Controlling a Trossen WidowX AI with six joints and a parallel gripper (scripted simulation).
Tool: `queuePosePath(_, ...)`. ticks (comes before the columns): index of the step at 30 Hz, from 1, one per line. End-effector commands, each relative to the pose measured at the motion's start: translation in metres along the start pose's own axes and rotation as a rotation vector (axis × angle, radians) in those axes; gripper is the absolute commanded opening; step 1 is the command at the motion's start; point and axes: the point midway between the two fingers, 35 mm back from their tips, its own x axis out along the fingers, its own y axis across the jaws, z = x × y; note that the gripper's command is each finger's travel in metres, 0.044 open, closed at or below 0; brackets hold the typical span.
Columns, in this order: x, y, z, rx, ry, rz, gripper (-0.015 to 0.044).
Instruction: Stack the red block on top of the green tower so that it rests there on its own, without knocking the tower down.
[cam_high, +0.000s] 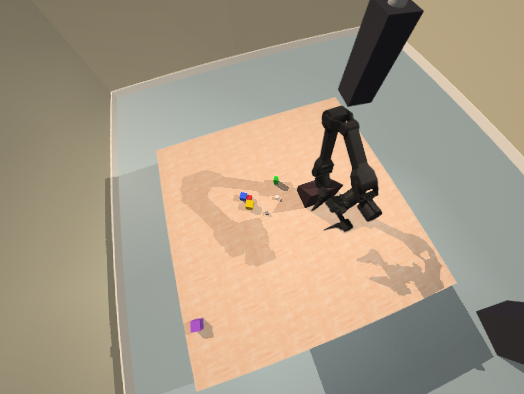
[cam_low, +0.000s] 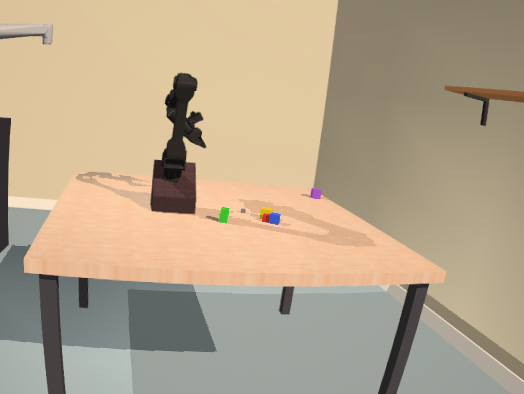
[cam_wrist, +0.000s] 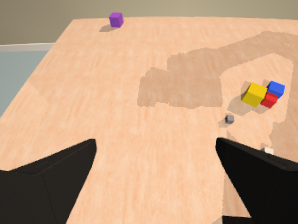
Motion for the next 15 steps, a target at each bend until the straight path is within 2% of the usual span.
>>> queuePosePath(1, 0.011, -0.004, 0.014, 0.02, 0.058, -0.02, 0.044)
queuePosePath(15, 0.066, -0.037, 0.054, 0.134, 0.297, -0.094, 0.044)
